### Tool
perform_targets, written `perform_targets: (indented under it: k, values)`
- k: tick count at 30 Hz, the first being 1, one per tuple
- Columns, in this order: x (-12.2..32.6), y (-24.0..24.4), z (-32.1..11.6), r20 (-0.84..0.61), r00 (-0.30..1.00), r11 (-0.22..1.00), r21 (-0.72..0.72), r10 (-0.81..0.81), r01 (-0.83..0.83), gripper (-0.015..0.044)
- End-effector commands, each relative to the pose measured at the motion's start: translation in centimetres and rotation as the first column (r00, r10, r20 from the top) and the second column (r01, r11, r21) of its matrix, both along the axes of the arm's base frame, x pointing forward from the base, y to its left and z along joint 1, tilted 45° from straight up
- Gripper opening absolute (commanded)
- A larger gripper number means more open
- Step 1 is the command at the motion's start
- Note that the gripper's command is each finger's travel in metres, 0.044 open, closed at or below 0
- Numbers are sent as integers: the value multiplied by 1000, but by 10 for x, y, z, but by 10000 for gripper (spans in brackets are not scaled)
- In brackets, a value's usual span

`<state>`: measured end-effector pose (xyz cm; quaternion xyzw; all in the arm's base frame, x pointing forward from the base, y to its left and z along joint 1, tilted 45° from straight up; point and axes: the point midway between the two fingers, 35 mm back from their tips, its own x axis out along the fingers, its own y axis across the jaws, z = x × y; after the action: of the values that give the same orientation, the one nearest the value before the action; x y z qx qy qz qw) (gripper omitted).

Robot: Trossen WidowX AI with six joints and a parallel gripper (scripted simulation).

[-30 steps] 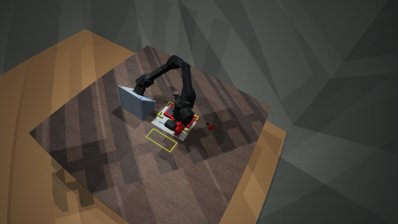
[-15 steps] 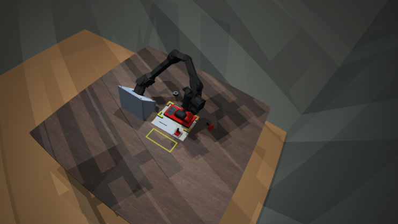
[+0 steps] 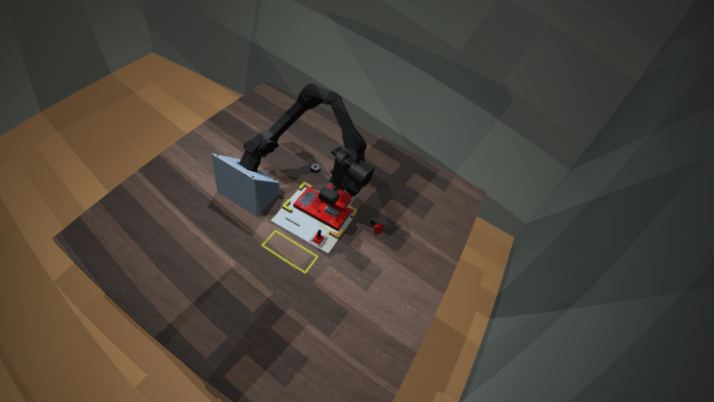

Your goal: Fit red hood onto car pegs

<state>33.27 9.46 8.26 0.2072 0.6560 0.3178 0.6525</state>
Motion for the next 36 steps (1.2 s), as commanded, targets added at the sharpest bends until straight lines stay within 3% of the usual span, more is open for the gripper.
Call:
perform_targets:
  k: [1,10,36]
  values:
    - [-2,7,-7,-9,1000,1000,4,-1,1,0]
    - [-8,32,-34,-9,1000,1000,6,-1,1,0]
    - [-7,34,-34,-9,1000,1000,6,-1,1,0]
